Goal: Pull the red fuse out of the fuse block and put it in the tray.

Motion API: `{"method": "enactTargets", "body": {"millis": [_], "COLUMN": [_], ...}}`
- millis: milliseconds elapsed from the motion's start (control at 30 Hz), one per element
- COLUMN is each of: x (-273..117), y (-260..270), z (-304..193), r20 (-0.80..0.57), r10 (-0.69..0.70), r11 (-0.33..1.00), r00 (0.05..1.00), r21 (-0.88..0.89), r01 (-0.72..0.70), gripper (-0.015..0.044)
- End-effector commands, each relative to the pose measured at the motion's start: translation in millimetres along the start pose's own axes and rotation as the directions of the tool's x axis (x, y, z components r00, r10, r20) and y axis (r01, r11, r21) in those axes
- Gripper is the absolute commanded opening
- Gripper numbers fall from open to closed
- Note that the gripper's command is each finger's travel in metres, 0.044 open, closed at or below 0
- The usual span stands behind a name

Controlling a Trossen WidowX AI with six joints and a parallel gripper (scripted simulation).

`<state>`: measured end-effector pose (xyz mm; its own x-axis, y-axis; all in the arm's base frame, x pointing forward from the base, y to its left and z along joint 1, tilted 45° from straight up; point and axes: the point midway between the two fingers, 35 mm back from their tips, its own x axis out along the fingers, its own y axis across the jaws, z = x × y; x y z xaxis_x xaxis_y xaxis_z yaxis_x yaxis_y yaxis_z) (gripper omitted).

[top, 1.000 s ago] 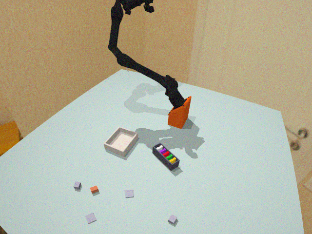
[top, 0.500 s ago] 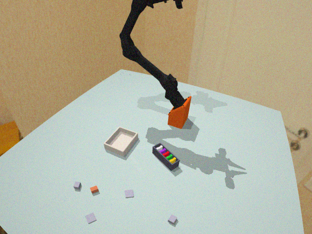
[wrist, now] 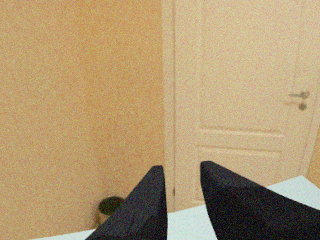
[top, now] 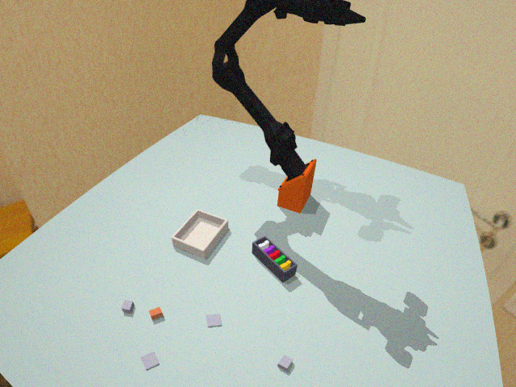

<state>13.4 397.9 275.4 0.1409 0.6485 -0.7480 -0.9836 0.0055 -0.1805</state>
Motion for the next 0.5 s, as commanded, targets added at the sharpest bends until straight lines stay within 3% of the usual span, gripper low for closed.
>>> {"method": "enactTargets", "body": {"millis": [0, 233, 467], "x": [40, 80, 97], "y": [-46, -109, -164], "z": [-44, -126, -221], "r20": [-0.174, -0.437, -0.677], "r10": [-0.106, -0.199, -0.233], "r11": [0.970, 0.810, 0.523], "r00": [0.979, 0.877, 0.698], "r21": [0.200, 0.431, 0.518], "r01": [0.140, 0.398, 0.677], "gripper": [0.0074, 0.0074, 0.0074]}}
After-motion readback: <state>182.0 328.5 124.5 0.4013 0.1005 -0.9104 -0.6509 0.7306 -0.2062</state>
